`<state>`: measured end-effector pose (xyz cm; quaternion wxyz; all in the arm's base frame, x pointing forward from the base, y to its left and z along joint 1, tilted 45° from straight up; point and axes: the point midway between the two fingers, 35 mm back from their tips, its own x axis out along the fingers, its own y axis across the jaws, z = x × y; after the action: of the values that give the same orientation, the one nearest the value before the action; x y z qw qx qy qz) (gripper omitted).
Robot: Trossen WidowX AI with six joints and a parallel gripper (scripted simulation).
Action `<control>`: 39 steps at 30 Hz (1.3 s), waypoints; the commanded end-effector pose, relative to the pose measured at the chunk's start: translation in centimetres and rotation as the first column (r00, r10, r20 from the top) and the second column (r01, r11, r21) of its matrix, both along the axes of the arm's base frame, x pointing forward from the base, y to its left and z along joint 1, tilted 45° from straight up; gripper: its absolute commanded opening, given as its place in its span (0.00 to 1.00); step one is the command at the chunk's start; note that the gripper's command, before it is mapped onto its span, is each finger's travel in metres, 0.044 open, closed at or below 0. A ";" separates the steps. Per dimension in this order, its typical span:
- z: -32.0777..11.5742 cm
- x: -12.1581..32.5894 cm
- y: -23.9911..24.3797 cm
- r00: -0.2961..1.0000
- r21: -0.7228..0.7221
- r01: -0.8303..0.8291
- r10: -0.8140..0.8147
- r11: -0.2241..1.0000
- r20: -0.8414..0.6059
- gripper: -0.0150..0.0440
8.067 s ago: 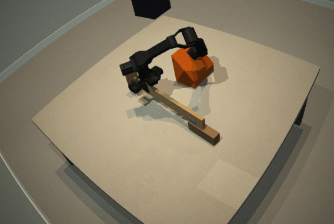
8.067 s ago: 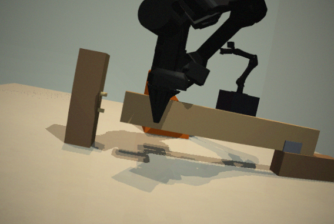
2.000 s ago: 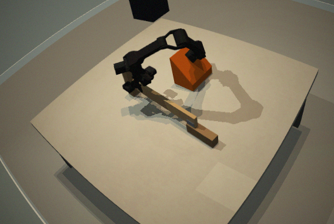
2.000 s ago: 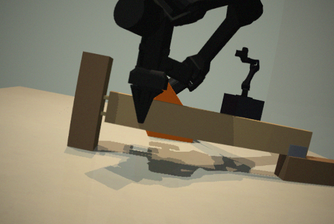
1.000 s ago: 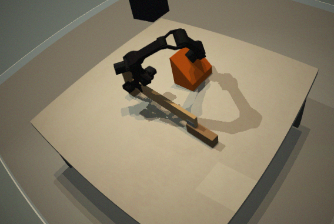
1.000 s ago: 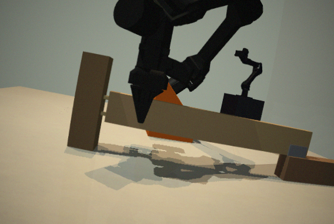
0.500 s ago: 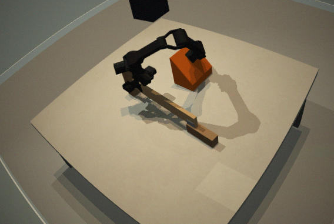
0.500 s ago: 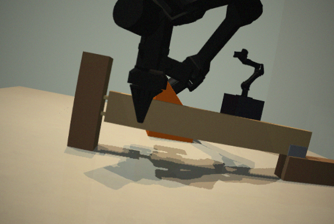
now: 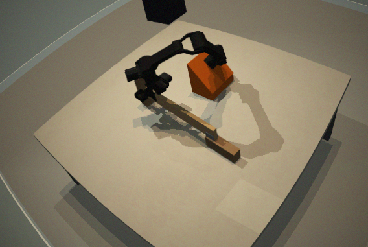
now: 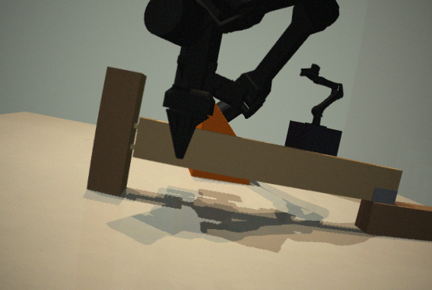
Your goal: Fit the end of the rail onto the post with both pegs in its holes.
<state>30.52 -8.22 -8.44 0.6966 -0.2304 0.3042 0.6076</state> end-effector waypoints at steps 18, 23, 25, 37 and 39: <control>-0.5 0.0 -0.8 1.000 -0.011 0.003 -0.003 1.000 0.005 0.25; -0.5 -0.1 -0.4 1.000 -0.003 0.001 -0.001 1.000 -0.001 0.34; -0.5 -0.1 -0.4 1.000 -0.003 0.001 -0.001 1.000 -0.001 0.43; -0.5 -0.1 -0.4 1.000 -0.003 0.001 -0.001 1.000 -0.001 0.97; -0.5 -0.1 -0.4 1.000 -0.003 0.001 -0.001 1.000 -0.001 1.00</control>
<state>30.40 -8.65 -8.95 0.6963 -0.2306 0.3058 0.6070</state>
